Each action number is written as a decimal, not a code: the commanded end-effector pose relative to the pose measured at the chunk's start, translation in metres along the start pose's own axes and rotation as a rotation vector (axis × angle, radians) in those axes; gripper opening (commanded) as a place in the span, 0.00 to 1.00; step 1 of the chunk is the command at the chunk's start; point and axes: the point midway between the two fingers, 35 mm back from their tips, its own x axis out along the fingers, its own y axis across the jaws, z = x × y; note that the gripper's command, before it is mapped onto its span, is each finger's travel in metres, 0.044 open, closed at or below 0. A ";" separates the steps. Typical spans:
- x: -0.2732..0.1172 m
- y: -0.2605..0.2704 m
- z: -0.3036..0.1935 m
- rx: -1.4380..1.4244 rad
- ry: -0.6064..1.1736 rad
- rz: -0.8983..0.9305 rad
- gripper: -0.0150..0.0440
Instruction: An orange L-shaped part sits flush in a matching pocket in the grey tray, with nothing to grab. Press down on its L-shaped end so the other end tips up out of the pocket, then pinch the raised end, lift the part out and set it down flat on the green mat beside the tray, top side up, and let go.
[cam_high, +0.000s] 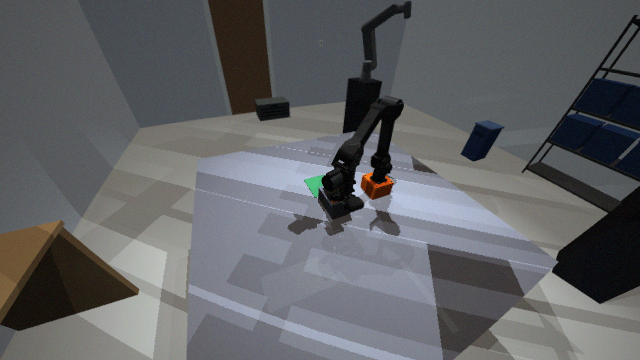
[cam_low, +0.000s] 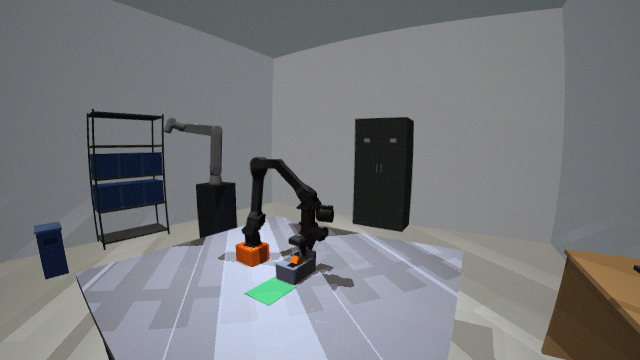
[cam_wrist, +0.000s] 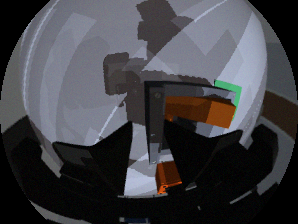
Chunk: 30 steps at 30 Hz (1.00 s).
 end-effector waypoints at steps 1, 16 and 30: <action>-0.037 -0.003 0.007 0.001 -0.026 0.003 0.56; -0.081 -0.007 0.004 0.006 -0.043 0.014 0.56; -0.081 -0.007 0.004 0.006 -0.043 0.014 0.56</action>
